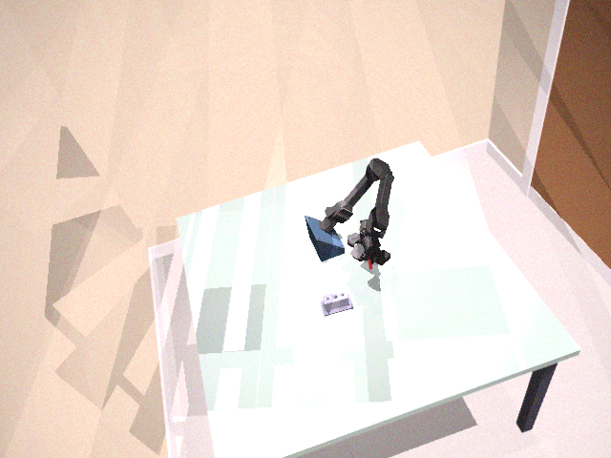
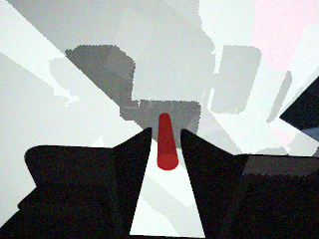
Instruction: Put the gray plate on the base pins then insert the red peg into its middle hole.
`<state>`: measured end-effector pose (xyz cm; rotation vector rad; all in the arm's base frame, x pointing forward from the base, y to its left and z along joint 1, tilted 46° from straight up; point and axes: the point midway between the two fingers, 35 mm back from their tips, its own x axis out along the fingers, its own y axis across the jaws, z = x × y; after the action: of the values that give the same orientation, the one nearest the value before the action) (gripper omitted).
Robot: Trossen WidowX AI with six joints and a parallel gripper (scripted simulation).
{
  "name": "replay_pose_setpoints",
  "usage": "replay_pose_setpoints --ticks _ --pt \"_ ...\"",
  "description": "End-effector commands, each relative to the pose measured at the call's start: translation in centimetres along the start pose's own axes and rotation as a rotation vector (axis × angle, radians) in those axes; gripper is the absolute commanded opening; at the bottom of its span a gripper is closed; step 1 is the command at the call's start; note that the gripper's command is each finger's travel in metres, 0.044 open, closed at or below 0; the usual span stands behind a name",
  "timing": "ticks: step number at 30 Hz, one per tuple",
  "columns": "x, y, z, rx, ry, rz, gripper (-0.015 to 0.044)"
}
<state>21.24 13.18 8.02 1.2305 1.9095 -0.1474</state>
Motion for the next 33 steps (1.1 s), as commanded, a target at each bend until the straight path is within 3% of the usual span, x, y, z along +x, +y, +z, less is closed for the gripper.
replay_pose_setpoints --ticks 1,15,33 --pt "0.0 0.0 -0.1 0.005 0.004 0.003 0.002" --pt "-0.3 0.1 0.0 0.006 0.003 0.003 0.0" --pt "-5.6 0.4 0.5 0.008 -0.009 -0.001 0.0"
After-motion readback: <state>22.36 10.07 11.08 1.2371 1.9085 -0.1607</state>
